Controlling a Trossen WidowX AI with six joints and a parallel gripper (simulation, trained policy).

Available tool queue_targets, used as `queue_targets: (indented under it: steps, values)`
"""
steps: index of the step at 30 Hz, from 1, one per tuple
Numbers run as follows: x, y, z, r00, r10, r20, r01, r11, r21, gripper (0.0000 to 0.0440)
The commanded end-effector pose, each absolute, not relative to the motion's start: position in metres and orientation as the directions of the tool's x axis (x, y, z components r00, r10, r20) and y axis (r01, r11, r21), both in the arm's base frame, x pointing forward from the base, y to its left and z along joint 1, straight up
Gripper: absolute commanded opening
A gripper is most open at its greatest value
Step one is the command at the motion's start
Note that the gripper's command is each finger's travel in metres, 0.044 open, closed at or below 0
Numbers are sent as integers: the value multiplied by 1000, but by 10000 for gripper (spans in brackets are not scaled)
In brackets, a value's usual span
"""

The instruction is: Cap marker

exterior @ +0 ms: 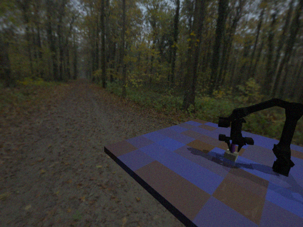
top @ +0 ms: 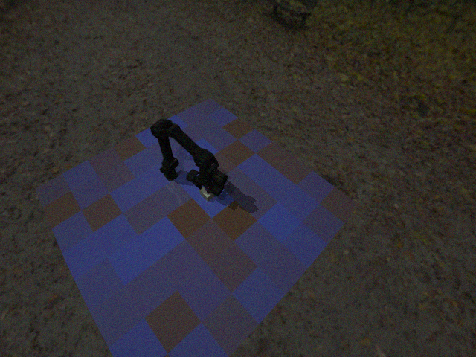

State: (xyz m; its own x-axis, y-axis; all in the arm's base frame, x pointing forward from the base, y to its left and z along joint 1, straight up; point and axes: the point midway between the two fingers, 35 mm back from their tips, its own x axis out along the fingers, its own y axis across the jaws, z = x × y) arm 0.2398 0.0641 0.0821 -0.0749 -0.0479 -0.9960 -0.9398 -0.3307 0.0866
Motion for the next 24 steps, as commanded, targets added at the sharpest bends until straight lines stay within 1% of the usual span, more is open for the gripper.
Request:
queue_targets:
  steps: [1, 7, 24]
  values:
    - [229, 65, 81, -104, -32, -994, -933, -344, 108, 283]
    - [229, 67, 83, -75, -15, -997, -932, -355, 75, 438]
    - [241, 71, 129, 54, 27, -998, -919, -390, -61, 440]
